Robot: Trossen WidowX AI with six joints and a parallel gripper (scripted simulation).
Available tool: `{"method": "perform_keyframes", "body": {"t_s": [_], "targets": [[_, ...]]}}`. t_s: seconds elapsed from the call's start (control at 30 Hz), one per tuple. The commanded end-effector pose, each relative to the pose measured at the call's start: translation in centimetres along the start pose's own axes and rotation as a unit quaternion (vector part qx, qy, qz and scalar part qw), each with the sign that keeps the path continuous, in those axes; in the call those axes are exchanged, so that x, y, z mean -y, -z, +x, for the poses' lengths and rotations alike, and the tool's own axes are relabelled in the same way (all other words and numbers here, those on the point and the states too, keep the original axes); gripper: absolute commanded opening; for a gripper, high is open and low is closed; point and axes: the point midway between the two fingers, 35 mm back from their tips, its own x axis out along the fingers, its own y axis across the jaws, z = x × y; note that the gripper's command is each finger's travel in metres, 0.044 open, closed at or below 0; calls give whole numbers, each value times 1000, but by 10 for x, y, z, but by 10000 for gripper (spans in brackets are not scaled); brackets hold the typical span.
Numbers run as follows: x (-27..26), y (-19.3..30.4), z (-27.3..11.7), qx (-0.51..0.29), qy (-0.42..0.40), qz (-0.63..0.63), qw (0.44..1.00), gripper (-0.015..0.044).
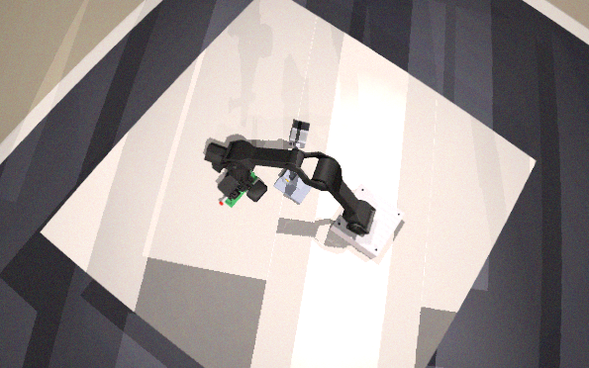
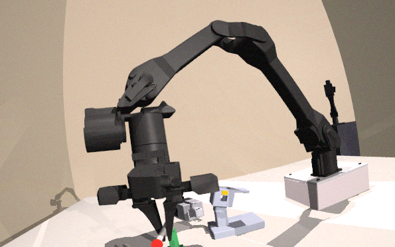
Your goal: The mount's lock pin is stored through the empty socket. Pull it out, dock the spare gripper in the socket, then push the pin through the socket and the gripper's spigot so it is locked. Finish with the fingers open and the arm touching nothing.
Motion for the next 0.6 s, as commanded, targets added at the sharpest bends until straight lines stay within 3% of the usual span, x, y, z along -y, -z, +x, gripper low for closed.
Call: {"method": "perform_keyframes", "body": {"t_s": [0.0, 0.57], "targets": [[-1, 10, -3, 1, -2, -2, 1000, 0], [-2, 30, 0, -2, 0, -3, 1000, 0]]}}
